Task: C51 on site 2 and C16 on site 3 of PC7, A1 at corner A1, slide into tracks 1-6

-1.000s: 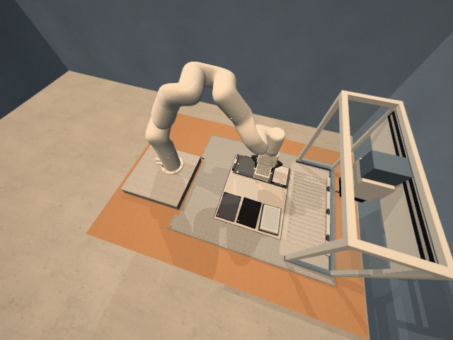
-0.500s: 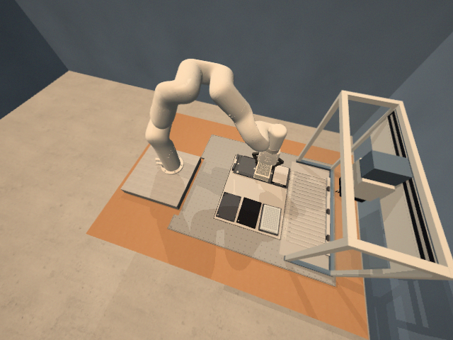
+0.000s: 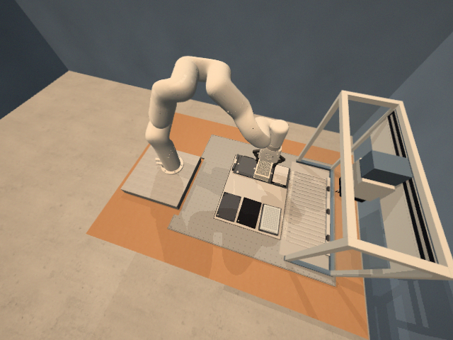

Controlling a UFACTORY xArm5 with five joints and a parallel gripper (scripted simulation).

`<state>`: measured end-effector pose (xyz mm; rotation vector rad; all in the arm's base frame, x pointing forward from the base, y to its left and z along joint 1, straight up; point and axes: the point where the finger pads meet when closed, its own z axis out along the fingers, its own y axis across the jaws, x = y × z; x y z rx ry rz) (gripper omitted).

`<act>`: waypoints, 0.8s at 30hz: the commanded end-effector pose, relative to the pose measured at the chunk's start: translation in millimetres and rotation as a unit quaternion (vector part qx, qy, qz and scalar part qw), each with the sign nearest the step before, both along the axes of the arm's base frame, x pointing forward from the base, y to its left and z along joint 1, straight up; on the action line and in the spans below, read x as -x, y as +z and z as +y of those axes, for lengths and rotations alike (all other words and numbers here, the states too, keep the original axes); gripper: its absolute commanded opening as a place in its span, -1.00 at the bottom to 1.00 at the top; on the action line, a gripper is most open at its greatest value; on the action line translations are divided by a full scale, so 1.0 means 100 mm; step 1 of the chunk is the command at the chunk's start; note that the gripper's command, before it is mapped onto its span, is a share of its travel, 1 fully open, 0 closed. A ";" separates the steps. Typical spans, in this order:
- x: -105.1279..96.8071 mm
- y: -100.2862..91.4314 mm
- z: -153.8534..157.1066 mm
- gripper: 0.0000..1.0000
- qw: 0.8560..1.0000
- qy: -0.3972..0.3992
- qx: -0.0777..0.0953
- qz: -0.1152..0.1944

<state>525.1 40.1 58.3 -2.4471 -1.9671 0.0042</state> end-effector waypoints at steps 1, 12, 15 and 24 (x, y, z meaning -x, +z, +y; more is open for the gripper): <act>-0.01 0.08 0.00 1.00 1.000 0.000 0.000 -0.002; -0.01 0.26 0.00 1.00 1.000 0.000 0.000 -0.002; -0.01 0.28 0.00 1.00 1.000 0.000 0.000 -0.002; -0.01 0.43 0.00 1.00 1.000 0.000 0.000 -0.002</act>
